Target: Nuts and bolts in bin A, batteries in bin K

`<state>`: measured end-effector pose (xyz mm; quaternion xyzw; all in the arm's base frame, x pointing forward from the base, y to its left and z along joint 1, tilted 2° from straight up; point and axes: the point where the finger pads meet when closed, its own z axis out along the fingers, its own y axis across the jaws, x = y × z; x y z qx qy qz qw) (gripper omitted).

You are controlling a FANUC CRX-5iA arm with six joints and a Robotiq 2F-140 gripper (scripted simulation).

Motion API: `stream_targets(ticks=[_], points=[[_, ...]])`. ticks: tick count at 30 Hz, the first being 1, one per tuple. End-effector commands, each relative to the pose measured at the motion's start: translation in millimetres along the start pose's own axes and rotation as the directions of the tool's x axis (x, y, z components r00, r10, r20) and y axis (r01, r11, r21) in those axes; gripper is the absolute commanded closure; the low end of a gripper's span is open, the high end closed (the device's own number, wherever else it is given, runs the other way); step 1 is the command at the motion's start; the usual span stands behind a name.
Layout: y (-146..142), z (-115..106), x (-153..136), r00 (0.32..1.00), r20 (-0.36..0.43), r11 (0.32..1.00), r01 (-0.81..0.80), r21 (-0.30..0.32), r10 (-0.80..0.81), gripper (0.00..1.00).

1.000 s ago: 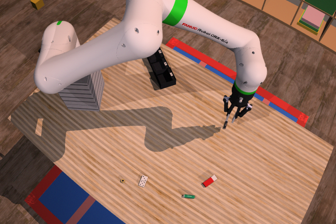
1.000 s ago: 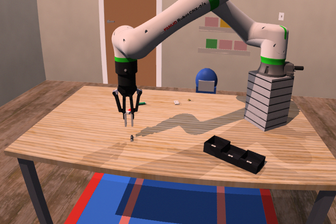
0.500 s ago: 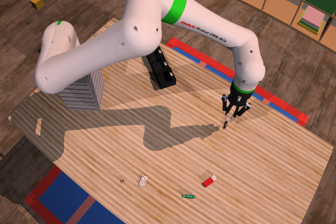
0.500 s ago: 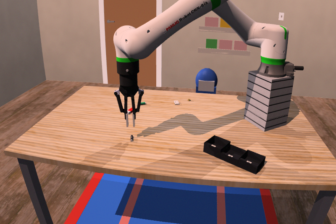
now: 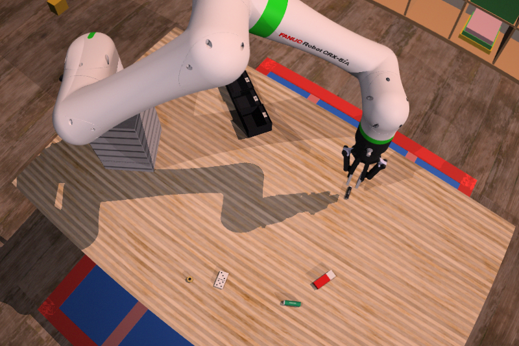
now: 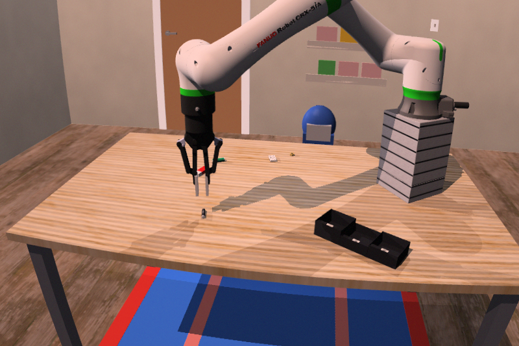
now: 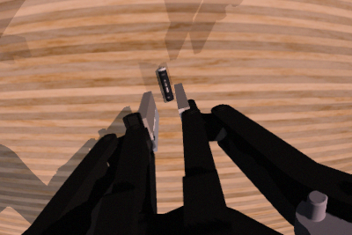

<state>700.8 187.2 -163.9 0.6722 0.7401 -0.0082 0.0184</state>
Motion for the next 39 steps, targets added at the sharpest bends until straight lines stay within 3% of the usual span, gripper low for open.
stream_targets(ticks=[1, 13, 27, 39], points=[[0, 0, 0, 1.0, 0.0, 1.0, 0.0, -0.001, 0.0, 0.77], [0, 0, 0, 1.0, 0.0, 1.0, 0.0, -0.001, 0.0, 0.77], [0, 56, 0, 1.0, 0.0, 1.0, 0.0, -0.001, 0.0, 0.77], [0, 66, 0, 1.0, 0.0, 1.0, 0.0, -0.001, 0.0, 0.77]])
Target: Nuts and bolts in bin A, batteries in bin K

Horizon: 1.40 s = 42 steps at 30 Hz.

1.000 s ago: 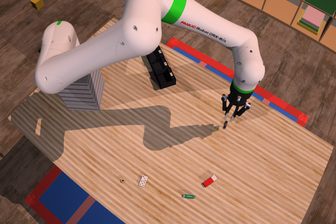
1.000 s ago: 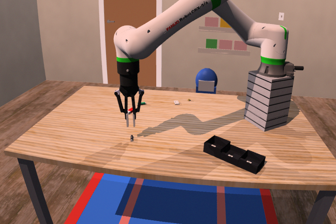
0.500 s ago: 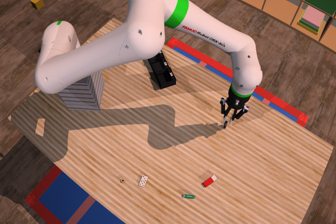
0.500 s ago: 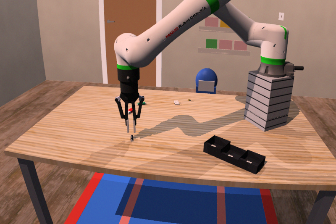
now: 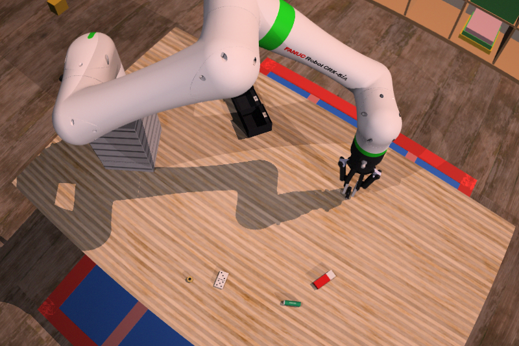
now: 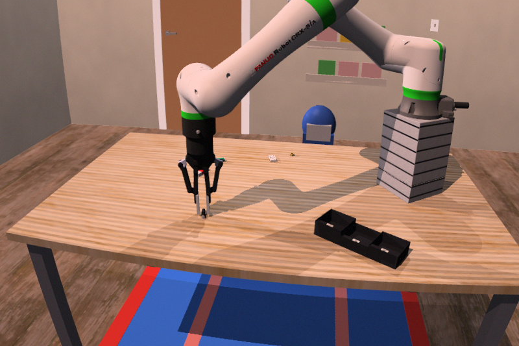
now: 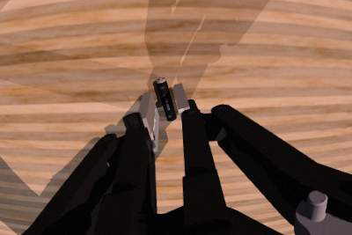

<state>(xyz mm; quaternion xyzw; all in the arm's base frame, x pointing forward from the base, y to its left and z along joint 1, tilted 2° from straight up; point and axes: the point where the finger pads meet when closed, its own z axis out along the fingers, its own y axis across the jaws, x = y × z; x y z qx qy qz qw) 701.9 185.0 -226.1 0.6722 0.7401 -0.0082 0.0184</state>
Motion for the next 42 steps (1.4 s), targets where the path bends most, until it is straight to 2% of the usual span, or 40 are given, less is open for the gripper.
stream_targets(ticks=[1, 16, 17, 42], points=[[0.2, 5.0, 0.0, 1.0, 0.0, 1.0, 0.0, 0.0, 0.0, 0.77], [0.1, 7.7, 0.0, 1.0, 0.0, 1.0, 0.0, 0.0, 0.0, 0.77], [0.1, 7.7, 0.0, 1.0, 0.0, 1.0, 0.0, 0.0, 0.0, 0.88], [0.1, 7.7, 0.0, 1.0, 0.0, 1.0, 0.0, 0.0, 0.0, 0.88]])
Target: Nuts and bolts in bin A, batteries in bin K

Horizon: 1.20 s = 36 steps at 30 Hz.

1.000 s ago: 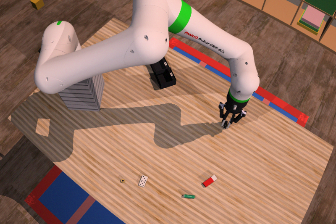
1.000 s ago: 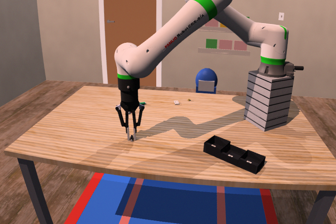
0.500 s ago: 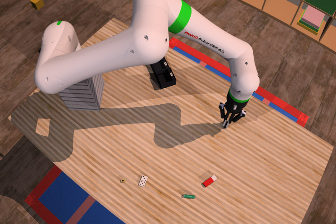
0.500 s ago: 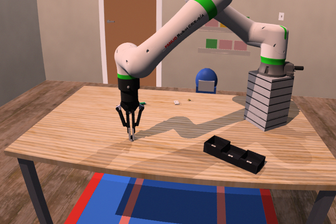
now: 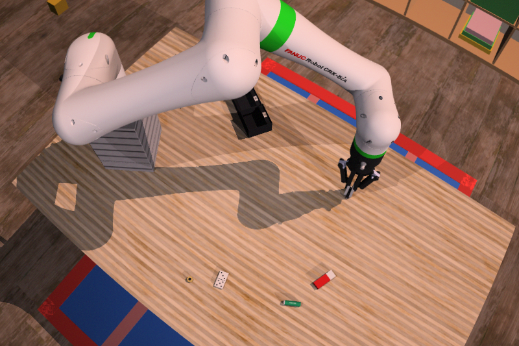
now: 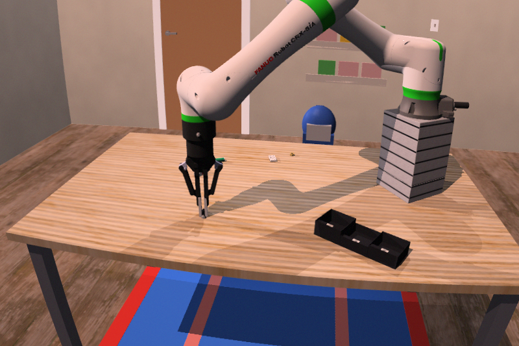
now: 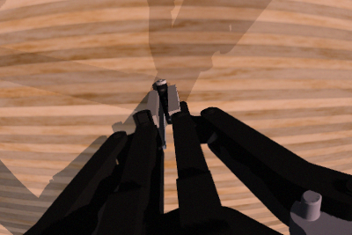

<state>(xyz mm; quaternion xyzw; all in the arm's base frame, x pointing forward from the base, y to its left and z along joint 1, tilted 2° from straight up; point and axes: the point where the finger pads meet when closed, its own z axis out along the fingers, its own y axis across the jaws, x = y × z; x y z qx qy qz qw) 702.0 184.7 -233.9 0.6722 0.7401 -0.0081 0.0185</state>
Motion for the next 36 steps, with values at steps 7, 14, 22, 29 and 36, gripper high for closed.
stream_targets(ticks=[7, 14, 22, 29, 36], points=[[0, -3, 0, 1.0, 0.0, 1.0, 0.0, 0.0, 0.0, 0.88], [0, -27, 0, 1.0, 0.0, 1.0, 0.0, 0.0, 0.0, 0.88], [0, -47, 0, 1.0, 0.0, 1.0, 0.0, 0.0, 0.0, 0.88], [0, -60, 0, 1.0, 0.0, 1.0, 0.0, 0.0, 0.0, 0.88], [0, -60, 0, 1.0, 0.0, 1.0, 0.0, 0.0, 0.0, 0.88]])
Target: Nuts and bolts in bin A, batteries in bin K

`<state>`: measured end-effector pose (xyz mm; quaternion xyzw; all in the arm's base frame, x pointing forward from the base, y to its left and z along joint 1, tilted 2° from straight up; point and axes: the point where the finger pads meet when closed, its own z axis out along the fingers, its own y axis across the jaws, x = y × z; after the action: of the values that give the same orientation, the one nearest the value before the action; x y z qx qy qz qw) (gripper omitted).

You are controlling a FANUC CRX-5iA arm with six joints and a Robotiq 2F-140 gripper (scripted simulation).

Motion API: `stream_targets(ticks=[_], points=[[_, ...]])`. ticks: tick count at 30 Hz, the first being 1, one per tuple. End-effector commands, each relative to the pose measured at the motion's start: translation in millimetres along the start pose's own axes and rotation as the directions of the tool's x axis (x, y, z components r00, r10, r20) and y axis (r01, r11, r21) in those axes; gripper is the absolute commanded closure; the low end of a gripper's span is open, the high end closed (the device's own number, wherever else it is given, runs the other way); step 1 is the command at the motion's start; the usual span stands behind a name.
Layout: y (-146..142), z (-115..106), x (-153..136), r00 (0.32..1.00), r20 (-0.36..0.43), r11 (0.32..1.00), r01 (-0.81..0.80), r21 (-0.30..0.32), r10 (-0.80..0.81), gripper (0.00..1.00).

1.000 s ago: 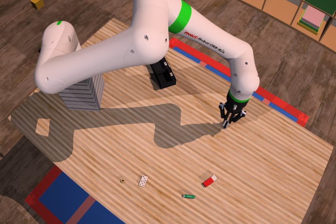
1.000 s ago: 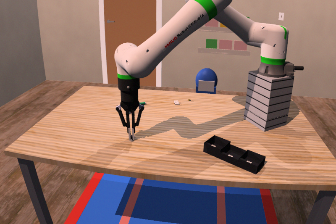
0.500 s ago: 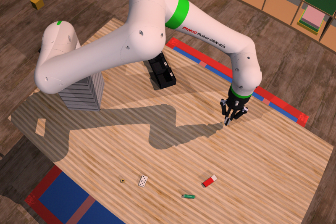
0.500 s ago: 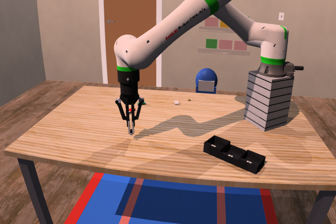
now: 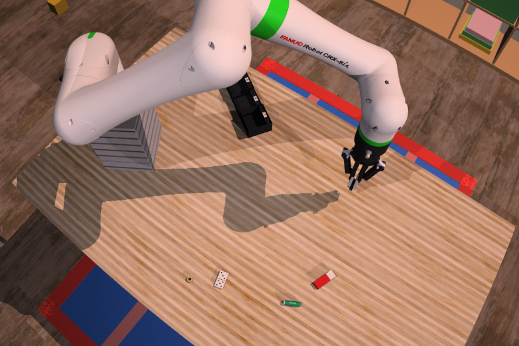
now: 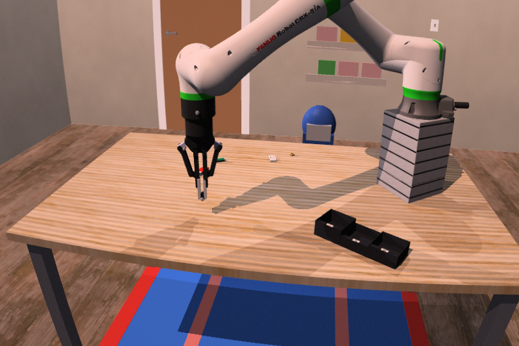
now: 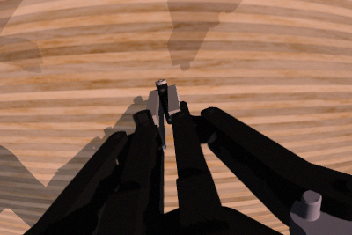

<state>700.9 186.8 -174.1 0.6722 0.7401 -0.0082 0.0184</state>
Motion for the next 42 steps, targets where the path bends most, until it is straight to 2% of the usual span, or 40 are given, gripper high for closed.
stream_targets(ticks=[1, 10, 14, 29, 31, 42], points=[[0, 0, 0, 1.0, 0.0, 1.0, 0.0, 0.0, 0.0, 0.88], [0, -7, 0, 1.0, 0.0, 1.0, 0.0, 0.0, 0.0, 0.88], [-11, -7, 5, 1.0, 0.0, 1.0, 0.0, 0.0, 0.0, 0.88], [-94, -7, 40, 1.0, 0.0, 1.0, 0.0, 0.0, 0.0, 0.88], [-94, -7, 40, 1.0, 0.0, 1.0, 0.0, 0.0, 0.0, 0.88], [-154, -7, 66, 1.0, 0.0, 1.0, 0.0, 0.0, 0.0, 0.88]])
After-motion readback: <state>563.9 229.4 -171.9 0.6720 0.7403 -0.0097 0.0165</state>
